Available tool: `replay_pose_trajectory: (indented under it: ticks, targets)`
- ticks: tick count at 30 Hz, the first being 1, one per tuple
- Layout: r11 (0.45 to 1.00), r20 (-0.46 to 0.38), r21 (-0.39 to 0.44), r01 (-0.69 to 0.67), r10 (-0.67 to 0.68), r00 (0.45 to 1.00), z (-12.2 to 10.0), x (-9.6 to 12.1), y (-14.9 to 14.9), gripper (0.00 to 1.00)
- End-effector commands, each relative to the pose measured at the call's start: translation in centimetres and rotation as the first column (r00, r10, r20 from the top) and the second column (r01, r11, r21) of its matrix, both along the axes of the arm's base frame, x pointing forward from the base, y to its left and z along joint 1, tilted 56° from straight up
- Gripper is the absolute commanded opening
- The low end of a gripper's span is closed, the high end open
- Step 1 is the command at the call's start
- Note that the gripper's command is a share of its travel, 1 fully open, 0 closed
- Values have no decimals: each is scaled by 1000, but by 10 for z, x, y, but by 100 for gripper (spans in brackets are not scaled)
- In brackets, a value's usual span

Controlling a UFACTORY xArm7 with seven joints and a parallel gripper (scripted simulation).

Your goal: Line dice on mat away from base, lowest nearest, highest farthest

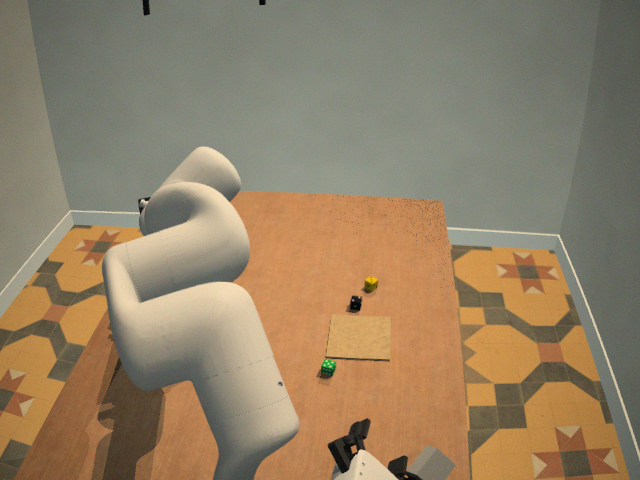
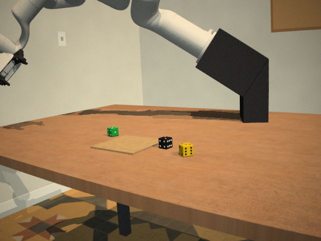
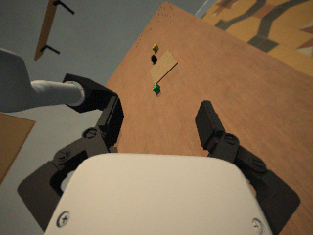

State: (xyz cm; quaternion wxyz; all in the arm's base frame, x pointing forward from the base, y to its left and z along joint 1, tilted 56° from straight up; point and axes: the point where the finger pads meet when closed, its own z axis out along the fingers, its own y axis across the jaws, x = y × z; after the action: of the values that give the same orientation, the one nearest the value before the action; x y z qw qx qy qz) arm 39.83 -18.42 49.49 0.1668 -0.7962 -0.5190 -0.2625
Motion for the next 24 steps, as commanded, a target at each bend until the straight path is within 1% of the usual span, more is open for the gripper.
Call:
replay_pose_trajectory:
  ticks: [1, 19, 22, 24]
  targets:
    - [1000, 3, -2, -1, 1, 1000, 2, 0, 1, 100]
    - [1000, 2, -3, 0, 0, 1000, 1, 0, 1, 100]
    - [1000, -15, -10, 14, -15, 1000, -6, 1, 3, 100]
    - [999, -42, -27, 35, -36, 998, -17, 4, 8, 100]
